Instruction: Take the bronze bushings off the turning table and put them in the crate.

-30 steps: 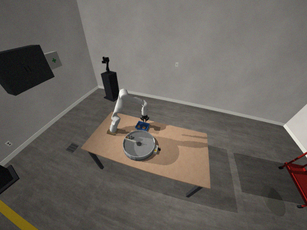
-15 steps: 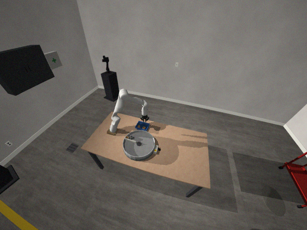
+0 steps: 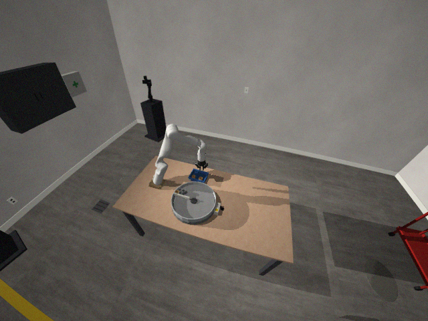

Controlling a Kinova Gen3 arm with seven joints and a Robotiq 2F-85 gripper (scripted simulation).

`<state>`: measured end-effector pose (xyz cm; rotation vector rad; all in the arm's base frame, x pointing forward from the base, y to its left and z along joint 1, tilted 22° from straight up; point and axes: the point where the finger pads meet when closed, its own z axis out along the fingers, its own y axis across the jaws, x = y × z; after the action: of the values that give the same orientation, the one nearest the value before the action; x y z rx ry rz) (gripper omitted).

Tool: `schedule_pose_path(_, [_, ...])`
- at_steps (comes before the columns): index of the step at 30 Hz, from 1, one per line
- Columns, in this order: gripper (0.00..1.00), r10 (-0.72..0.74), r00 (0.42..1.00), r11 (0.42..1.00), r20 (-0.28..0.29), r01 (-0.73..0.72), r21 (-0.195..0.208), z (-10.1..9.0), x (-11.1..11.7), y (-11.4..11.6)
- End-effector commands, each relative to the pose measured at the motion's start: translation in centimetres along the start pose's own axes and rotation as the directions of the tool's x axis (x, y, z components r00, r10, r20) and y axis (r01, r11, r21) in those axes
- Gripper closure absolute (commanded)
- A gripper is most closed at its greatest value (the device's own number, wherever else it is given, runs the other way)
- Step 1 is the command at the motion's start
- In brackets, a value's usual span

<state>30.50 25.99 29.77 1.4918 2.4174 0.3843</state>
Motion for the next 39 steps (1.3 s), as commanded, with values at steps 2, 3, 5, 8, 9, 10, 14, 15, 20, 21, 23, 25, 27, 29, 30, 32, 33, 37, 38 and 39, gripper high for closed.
schedule_pose_path(2, [0.81, 0.0, 1.0, 1.0, -0.001, 0.0, -0.001, 0.0, 0.0, 0.0])
schedule_pose_path(3, [0.81, 0.0, 1.0, 1.0, -0.001, 0.0, -0.001, 0.0, 0.0, 0.0])
schedule_pose_path(5, [0.81, 0.0, 1.0, 1.0, -0.001, 0.0, -0.001, 0.0, 0.0, 0.0])
schedule_pose_path(8, [0.81, 0.0, 1.0, 1.0, -0.001, 0.0, -0.001, 0.0, 0.0, 0.0])
schedule_pose_path(9, [0.81, 0.0, 1.0, 1.0, -0.001, 0.0, -0.001, 0.0, 0.0, 0.0])
schedule_pose_path(10, [0.81, 0.0, 1.0, 1.0, -0.001, 0.0, -0.001, 0.0, 0.0, 0.0])
schedule_pose_path(14, [0.81, 0.0, 1.0, 1.0, -0.001, 0.0, -0.001, 0.0, 0.0, 0.0])
schedule_pose_path(15, [0.81, 0.0, 1.0, 1.0, -0.001, 0.0, -0.001, 0.0, 0.0, 0.0])
schedule_pose_path(20, [0.81, 0.0, 1.0, 1.0, -0.001, 0.0, -0.001, 0.0, 0.0, 0.0])
schedule_pose_path(21, [0.81, 0.0, 1.0, 1.0, -0.001, 0.0, -0.001, 0.0, 0.0, 0.0])
schedule_pose_path(23, [0.81, 0.0, 1.0, 1.0, -0.001, 0.0, -0.001, 0.0, 0.0, 0.0])
schedule_pose_path(25, [0.81, 0.0, 1.0, 1.0, -0.001, 0.0, -0.001, 0.0, 0.0, 0.0])
schedule_pose_path(27, [0.81, 0.0, 1.0, 1.0, -0.001, 0.0, -0.001, 0.0, 0.0, 0.0])
schedule_pose_path(29, [0.81, 0.0, 1.0, 1.0, -0.001, 0.0, -0.001, 0.0, 0.0, 0.0])
schedule_pose_path(30, [0.81, 0.0, 1.0, 1.0, -0.001, 0.0, -0.001, 0.0, 0.0, 0.0])
schedule_pose_path(32, [0.81, 0.0, 1.0, 1.0, -0.001, 0.0, -0.001, 0.0, 0.0, 0.0])
schedule_pose_path(33, [0.82, -0.031, 1.0, 1.0, -0.001, 0.031, -0.001, 0.0, -0.8, -0.7])
schedule_pose_path(37, [0.82, -0.156, 0.988, 0.988, -0.001, 0.156, -0.002, 0.4, -3.9, -3.8])
schedule_pose_path(38, [0.82, -0.156, 0.988, 0.988, -0.001, 0.156, -0.002, 0.4, -3.9, -3.8])
schedule_pose_path(39, [0.82, -0.156, 0.988, 0.988, -0.001, 0.156, -0.002, 0.4, -3.9, -3.8])
